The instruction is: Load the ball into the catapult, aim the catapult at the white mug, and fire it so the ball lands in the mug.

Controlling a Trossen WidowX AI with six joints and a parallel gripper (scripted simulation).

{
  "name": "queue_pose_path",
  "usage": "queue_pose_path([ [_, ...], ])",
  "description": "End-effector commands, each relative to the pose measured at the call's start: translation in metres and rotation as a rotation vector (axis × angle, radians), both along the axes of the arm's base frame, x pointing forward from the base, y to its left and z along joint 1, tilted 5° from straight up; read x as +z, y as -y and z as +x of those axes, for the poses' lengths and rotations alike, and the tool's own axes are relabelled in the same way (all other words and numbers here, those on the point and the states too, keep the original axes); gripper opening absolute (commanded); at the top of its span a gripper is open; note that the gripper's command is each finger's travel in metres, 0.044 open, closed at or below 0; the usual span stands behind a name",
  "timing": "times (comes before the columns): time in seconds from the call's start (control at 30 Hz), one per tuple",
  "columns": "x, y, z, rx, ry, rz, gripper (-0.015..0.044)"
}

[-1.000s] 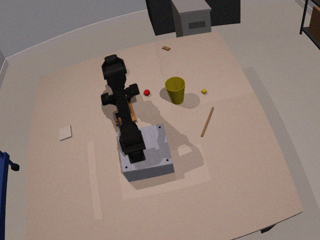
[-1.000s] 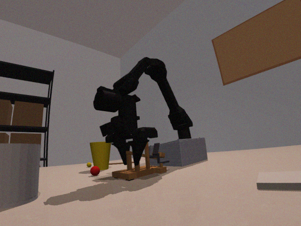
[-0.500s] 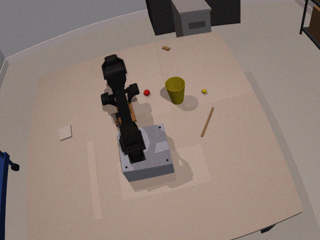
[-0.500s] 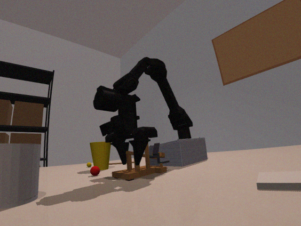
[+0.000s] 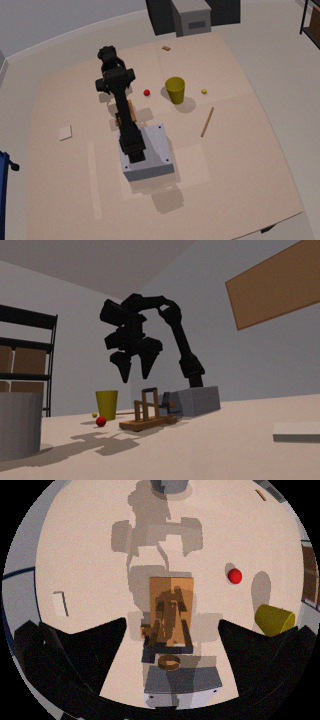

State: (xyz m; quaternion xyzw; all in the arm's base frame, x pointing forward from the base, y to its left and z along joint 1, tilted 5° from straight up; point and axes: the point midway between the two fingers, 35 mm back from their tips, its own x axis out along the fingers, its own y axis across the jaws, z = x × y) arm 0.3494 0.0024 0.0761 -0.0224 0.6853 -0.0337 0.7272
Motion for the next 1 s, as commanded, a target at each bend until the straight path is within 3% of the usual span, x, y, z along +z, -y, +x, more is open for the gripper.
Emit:
queue_pose_path([
  [0.0, -0.005, 0.000, -0.003, 0.001, -0.020, -0.001, 0.0440],
  [0.1, -0.001, -0.001, -0.008, 0.001, -0.023, 0.000, 0.0440],
  [0.27, -0.045, 0.003, -0.007, 0.001, -0.023, -0.001, 0.0440],
  [0.97, -0.072, 0.005, -0.005, 0.001, -0.023, -0.001, 0.0440],
])
